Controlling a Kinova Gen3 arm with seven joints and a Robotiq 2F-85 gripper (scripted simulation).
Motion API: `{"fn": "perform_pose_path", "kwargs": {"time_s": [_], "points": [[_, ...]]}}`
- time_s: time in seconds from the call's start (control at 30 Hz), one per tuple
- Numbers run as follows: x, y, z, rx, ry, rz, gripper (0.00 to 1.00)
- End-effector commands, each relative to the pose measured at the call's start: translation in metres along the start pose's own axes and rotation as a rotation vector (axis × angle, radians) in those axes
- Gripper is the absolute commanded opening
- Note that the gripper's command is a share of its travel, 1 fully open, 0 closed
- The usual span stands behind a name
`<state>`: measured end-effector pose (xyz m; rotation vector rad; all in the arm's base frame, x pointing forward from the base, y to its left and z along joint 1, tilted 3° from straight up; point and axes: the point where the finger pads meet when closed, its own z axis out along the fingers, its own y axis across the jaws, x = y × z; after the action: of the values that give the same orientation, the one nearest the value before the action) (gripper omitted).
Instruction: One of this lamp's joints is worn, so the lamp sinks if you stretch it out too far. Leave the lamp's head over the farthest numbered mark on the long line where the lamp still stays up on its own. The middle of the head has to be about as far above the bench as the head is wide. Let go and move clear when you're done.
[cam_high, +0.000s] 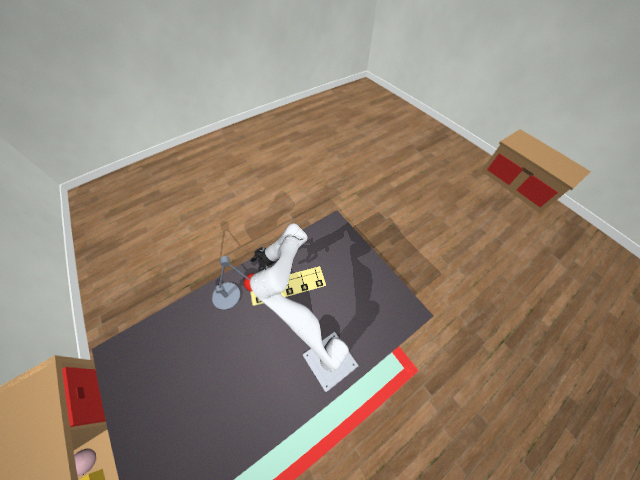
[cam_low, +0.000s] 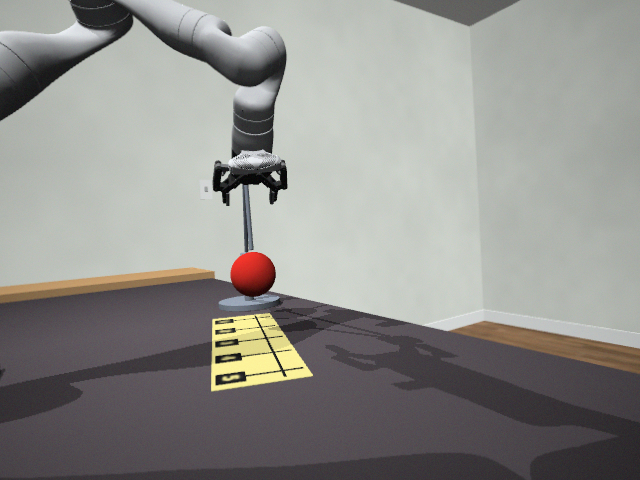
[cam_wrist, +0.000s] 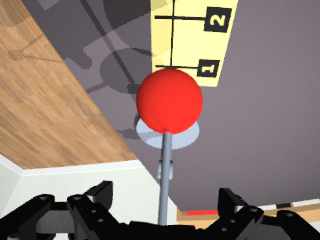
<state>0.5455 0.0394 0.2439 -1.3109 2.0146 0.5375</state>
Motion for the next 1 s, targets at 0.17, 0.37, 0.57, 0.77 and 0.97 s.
{"fn": "perform_pose_path", "kwargs": {"time_s": [0.17, 0.37, 0.57, 0.77, 0.97], "points": [[-0.001, -0.001, 0.019, 0.002, -0.001, 0.0, 1.0], [-0.001, -0.002, 0.033, 0.008, -0.002, 0.001, 1.0], [-0.001, -0.003, 0.043, 0.011, -0.003, 0.001, 1.0], [-0.002, -0.005, 0.058, 0.017, -0.004, 0.002, 1.0], [-0.002, -0.006, 0.073, 0.022, -0.006, 0.003, 1.0]]}}
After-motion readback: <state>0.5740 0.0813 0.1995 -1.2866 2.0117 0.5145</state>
